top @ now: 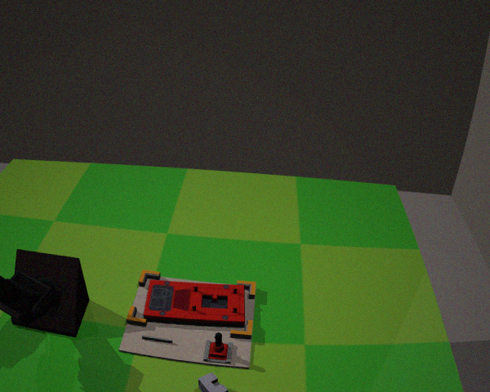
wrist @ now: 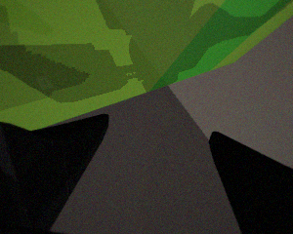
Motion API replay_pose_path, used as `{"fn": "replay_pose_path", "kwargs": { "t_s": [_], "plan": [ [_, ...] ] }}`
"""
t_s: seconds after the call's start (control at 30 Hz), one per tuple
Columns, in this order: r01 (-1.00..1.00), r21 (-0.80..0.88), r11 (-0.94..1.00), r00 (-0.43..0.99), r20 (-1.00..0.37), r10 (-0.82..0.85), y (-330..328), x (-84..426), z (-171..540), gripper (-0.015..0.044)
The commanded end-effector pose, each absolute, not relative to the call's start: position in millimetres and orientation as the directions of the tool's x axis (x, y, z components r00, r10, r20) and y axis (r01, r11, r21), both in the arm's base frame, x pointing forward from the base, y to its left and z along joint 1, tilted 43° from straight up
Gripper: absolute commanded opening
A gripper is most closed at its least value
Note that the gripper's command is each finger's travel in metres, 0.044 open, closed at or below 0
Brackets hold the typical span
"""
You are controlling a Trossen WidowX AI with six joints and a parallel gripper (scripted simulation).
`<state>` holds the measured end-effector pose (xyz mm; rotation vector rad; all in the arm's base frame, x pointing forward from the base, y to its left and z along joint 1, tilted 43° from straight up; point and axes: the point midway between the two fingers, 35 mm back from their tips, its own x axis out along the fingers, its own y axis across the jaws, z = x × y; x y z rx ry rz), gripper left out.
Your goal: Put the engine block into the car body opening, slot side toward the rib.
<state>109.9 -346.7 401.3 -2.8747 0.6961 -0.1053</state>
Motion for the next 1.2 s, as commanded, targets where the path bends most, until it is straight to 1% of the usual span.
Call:
{"fn": "replay_pose_path", "kwargs": {
  "t_s": [0.0, 0.03, 0.3, 0.67, 0.93, 1.17],
  "plan": [
    [-0.447, -0.198, -0.872, 0.887, 0.026, -0.460, -347, 110, 401, 0.0426],
    [-0.448, -0.215, -0.868, 0.886, 0.025, -0.463, -348, 110, 402, 0.0440],
    [-0.442, -0.466, -0.766, 0.864, 0.009, -0.504, -357, 115, 409, 0.0440],
    [-0.381, -0.756, -0.533, 0.829, -0.024, -0.559, -369, 121, 418, 0.0440],
    [-0.297, -0.901, -0.316, 0.802, -0.055, -0.595, -375, 125, 423, 0.0440],
    [-0.197, -0.974, -0.109, 0.776, -0.087, -0.625, -380, 129, 426, 0.0440]
  ]
}}
